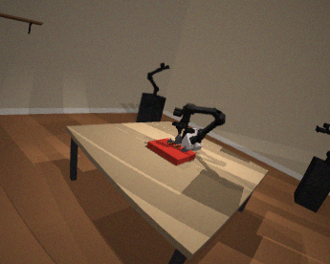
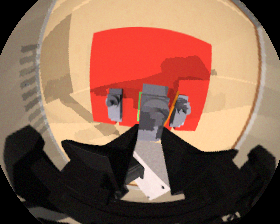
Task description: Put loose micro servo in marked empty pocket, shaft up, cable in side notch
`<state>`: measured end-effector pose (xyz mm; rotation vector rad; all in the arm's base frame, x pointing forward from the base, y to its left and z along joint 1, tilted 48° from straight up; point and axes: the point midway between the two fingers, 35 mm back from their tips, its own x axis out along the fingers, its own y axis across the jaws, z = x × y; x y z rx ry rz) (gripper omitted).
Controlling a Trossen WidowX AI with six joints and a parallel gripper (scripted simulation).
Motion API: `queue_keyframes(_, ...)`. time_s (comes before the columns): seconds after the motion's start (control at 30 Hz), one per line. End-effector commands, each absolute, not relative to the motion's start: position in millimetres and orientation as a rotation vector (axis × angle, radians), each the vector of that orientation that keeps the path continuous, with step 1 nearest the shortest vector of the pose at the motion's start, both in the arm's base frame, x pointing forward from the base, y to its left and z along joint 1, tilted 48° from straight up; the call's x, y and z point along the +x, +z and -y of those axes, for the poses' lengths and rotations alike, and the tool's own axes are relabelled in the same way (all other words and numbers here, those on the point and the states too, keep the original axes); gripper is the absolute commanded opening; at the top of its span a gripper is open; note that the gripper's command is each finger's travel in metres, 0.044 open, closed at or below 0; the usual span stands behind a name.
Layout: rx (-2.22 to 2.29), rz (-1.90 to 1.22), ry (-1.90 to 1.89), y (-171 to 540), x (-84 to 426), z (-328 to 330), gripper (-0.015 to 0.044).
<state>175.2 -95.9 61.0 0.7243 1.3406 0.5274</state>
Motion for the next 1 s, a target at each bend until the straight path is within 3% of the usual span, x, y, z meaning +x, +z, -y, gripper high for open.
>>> queue_keyframes(0.0, 0.718, -1.339, 0.528, 61, 164, 94, 0.0000)
queue_keyframes(0.97, 0.718, -1.338, 0.528, 46, 168, 78, 0.0000)
